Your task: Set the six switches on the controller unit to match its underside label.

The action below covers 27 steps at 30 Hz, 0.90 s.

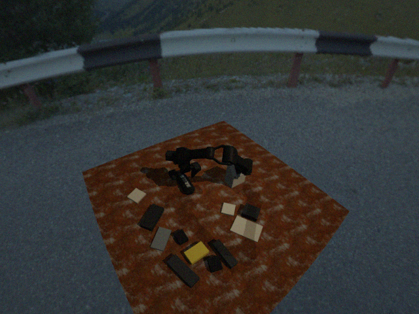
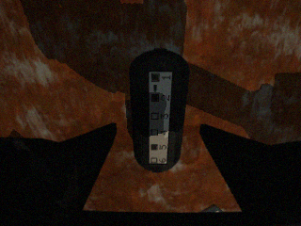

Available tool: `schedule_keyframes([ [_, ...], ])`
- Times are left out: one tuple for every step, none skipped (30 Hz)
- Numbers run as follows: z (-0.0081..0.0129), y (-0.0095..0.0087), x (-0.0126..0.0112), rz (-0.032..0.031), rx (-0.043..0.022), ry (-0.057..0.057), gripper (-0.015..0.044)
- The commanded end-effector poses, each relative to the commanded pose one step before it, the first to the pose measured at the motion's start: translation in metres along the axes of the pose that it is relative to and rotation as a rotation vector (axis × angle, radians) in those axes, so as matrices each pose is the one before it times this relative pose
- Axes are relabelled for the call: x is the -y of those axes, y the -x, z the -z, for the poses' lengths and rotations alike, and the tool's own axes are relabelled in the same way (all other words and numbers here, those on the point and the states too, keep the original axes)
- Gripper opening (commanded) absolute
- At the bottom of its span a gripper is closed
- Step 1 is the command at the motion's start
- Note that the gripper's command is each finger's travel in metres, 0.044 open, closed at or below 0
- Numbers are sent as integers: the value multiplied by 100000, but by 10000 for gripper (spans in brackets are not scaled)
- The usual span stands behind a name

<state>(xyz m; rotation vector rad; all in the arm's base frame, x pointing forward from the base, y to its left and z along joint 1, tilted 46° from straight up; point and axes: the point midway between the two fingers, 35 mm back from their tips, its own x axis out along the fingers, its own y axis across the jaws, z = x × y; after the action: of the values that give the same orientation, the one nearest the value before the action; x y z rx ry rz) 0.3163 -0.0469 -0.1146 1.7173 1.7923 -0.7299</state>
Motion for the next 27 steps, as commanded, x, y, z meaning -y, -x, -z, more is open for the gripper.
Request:
schedule_keyframes([
  [151, 41, 47, 67, -280, -438, 440],
  [0, 0, 0, 0, 0, 0, 440],
  [0, 0, 0, 0, 0, 0, 440],
  [0, 0, 0, 0, 0, 0, 440],
  [0, 0, 0, 0, 0, 0, 440],
  [0, 0, 0, 0, 0, 0, 440],
  [0, 0, 0, 0, 0, 0, 440],
  [0, 0, 0, 0, 0, 0, 440],
  [0, 0, 0, 0, 0, 0, 414],
  [-20, 31, 18, -361, -13, 1599, 387],
  [-60, 92, 54, -1082, -3, 4798, 361],
  [-92, 155, 96, -1796, 116, 8001, 335],
  [-96, 192, 126, -2161, 344, 9765, 309],
  [-78, 196, 134, -2109, 563, 9779, 282],
  [-58, 200, 140, -2033, 775, 9789, 256],
  [-38, 204, 142, -1937, 977, 9800, 230],
  [-19, 207, 143, -1820, 1167, 9810, 204],
  [1, 211, 140, -1685, 1343, 9821, 177],
  [19, 215, 136, -1532, 1504, 9832, 151],
  [37, 218, 128, -1364, 1648, 9839, 125],
  [53, 222, 119, -1184, 1774, 9855, 99],
  [68, 225, 107, -991, 1880, 9866, 72],
  [81, 229, 94, -790, 1964, 9878, 46],
  [92, 232, 79, -581, 2028, 9890, 20],
  [101, 235, 63, -368, 2068, 9898, 0],
  [87, 195, 38, -141, 1711, 8128, 0],
  [54, 118, 16, -15, 1027, 4881, 0],
])
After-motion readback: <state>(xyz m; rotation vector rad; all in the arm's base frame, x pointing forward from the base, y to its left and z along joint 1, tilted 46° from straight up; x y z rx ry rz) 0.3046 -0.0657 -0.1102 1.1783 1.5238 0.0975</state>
